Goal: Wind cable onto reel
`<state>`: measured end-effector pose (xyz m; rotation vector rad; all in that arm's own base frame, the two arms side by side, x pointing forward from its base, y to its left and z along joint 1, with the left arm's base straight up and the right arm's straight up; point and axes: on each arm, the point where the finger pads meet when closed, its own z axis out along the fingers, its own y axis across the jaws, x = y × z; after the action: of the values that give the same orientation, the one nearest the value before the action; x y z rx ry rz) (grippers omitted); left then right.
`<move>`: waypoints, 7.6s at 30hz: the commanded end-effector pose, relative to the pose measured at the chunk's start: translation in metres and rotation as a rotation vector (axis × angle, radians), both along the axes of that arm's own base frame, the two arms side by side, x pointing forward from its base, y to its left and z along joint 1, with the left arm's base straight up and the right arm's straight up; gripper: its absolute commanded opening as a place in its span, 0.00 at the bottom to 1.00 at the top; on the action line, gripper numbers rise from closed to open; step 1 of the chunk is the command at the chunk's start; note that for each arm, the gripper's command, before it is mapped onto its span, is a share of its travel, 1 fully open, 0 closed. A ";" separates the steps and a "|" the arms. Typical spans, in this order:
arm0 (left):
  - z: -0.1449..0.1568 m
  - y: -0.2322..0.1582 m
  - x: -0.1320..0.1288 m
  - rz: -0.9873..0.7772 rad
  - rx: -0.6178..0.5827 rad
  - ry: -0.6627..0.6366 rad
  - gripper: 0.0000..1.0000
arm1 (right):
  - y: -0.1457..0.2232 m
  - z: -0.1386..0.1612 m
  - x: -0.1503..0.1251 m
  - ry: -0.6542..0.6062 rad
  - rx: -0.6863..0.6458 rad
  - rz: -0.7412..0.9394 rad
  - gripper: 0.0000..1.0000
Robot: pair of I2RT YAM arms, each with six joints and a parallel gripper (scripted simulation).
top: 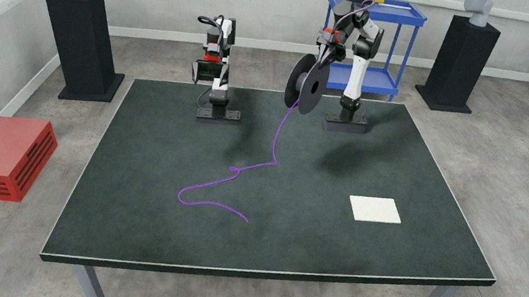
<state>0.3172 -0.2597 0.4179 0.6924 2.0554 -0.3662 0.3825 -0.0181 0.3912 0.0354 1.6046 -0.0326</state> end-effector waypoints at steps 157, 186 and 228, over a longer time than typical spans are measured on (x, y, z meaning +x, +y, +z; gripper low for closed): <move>0.022 -0.003 0.004 -0.005 -0.054 -0.052 0.00 | 0.207 -0.247 -0.021 0.646 0.284 0.760 0.80; 0.022 -0.003 0.004 -0.005 -0.054 -0.052 0.00 | 0.229 -0.267 -0.004 0.661 0.288 0.759 0.80; 0.022 -0.003 0.004 -0.005 -0.054 -0.052 0.00 | 0.273 -0.312 0.025 0.685 0.290 0.751 0.80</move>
<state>0.3171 -0.2598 0.4179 0.6929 2.0553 -0.3666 0.4016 0.2503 0.0788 -0.3959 2.2194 0.8499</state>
